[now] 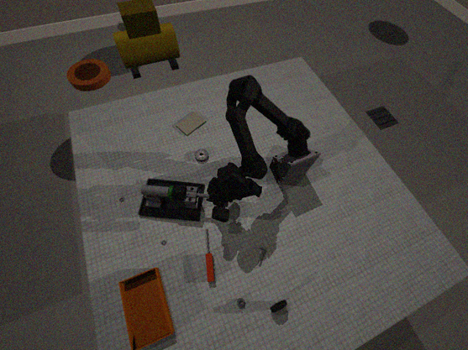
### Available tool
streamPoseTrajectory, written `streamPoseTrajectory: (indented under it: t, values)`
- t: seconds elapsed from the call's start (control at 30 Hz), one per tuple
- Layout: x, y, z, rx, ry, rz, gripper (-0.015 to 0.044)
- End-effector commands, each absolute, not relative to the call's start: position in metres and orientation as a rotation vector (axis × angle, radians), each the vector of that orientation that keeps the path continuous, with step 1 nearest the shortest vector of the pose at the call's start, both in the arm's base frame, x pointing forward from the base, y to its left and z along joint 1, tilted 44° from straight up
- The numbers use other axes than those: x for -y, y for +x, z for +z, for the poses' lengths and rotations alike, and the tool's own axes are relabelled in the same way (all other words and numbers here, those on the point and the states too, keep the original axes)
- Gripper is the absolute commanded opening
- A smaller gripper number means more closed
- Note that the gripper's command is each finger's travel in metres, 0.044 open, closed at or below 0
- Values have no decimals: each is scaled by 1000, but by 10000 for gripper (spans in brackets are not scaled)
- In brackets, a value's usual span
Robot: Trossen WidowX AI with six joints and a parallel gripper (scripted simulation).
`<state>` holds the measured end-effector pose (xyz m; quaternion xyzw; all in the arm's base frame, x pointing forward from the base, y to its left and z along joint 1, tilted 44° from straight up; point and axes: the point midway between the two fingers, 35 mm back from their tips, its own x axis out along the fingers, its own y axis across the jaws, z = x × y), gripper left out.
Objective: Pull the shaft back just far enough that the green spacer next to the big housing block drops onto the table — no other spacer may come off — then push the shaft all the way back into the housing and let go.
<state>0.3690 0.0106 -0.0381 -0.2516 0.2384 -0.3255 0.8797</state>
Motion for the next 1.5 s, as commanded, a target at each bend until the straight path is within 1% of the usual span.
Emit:
streamPoseTrajectory:
  t: [0.0, 1.47]
  values:
    - [-10, 368, -39, -497, -524, -681, 0]
    - [-12, 363, -41, -498, -523, -681, 0]
